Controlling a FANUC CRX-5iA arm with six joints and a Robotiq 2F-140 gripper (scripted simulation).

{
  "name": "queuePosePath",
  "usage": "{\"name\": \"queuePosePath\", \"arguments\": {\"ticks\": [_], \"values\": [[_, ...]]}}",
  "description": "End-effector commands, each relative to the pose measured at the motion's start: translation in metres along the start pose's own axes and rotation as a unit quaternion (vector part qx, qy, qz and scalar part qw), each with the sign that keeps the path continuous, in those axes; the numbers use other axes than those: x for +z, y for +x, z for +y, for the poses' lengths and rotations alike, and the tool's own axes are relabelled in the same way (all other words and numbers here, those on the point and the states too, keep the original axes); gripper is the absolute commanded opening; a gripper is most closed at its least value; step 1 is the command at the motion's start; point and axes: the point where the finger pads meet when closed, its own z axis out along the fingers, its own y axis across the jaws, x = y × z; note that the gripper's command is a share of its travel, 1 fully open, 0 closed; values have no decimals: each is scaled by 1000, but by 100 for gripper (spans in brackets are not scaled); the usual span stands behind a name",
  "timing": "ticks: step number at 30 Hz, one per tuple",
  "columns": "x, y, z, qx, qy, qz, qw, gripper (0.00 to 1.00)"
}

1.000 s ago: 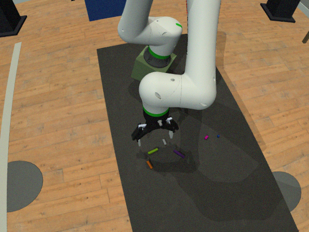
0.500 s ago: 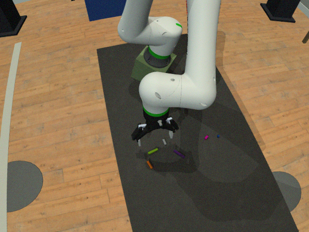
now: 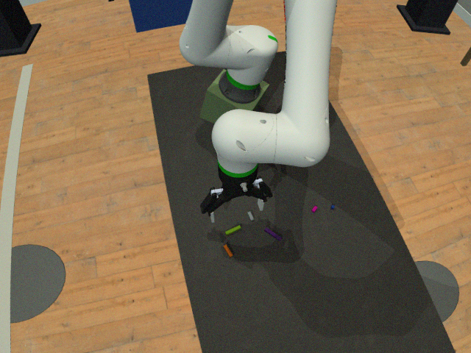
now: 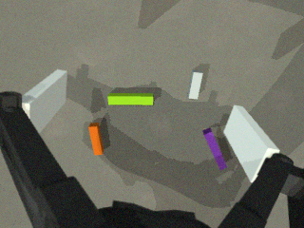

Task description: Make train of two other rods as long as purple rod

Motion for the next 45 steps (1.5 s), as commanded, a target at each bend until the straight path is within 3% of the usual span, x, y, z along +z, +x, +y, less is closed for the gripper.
{"name": "queuePosePath", "arguments": {"ticks": [1,28,35,37,45], "values": [[0,0,0,0,0,0,1000,100],[0,-1,2,-12,0,0,1000,100],[1,-10,22,-138,1,2,990,100],[1,-10,22,-138,1,2,990,100],[2,-19,48,-292,2,5,956,100]]}}
